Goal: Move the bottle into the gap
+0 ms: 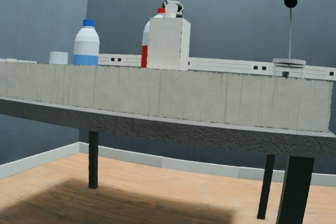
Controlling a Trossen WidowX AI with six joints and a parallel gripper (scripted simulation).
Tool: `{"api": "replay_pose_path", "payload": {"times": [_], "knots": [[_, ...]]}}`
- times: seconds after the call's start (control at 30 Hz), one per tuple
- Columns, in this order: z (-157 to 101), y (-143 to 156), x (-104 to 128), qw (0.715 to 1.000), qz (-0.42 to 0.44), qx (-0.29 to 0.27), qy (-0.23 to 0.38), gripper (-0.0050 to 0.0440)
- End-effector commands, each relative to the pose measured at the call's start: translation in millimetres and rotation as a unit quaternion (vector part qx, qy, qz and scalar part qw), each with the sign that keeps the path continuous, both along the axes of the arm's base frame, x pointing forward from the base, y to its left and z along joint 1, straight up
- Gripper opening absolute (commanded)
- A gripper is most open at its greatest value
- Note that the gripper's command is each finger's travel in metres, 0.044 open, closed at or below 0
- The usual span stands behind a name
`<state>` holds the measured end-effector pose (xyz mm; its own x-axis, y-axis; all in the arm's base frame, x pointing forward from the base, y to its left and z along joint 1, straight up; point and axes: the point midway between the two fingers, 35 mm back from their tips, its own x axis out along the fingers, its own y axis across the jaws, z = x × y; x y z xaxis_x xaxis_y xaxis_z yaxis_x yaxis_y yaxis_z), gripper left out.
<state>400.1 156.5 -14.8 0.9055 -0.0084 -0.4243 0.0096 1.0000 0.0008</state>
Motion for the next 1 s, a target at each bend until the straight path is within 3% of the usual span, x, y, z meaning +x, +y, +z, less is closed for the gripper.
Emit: {"api": "replay_pose_path", "payload": {"times": [0.0,0.97], "knots": [[3.2,-0.7,7.3,1.000,-0.002,0.001,-0.005,-0.0050],[3.4,-0.9,13.2,1.000,-0.002,0.001,-0.006,-0.0050]]}}
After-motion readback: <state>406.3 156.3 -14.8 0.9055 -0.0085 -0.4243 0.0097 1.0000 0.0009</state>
